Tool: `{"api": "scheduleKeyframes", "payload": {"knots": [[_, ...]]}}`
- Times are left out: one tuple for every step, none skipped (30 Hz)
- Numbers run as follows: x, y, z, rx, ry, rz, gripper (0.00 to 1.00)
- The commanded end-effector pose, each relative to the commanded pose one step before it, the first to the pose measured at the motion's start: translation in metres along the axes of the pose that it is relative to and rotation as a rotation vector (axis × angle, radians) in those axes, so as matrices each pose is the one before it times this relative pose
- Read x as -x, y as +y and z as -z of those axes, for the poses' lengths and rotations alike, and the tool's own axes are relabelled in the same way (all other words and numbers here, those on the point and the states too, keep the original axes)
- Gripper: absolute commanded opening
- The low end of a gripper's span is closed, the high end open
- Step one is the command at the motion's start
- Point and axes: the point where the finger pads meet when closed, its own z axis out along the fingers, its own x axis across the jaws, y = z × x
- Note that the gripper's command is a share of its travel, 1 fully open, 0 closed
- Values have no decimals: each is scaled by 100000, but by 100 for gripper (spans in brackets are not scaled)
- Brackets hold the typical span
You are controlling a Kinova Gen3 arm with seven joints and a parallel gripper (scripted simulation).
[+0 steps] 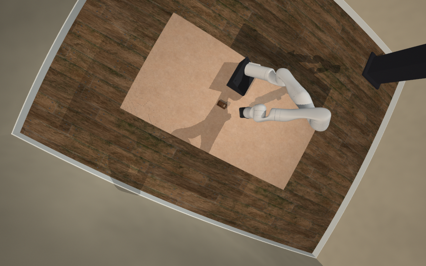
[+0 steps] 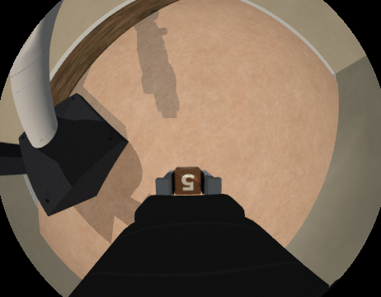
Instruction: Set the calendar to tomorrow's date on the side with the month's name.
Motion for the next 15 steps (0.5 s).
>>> {"api": "scheduleKeyframes", "payload": {"knots": [[109,311,87,156,265,3040,57],[82,103,-4,-37,-53,3465,57],[87,109,-3,-36,-48,3631,57],[93,115,-3,-34,-42,3779,57],[98,120,-2,-31,-36,3907,57],[104,124,-1,-27,-29,4013,57],[109,128,0,-22,-22,4098,57],[113,131,1,-16,-14,4159,57],[117,134,1,-9,-7,4197,57],[121,135,2,-1,-1,4211,57],[124,136,3,7,5,4201,57],[127,136,4,16,10,4167,57],[129,135,5,24,14,4109,57],[130,134,6,33,18,4028,57],[130,131,7,41,20,3924,57]]}}
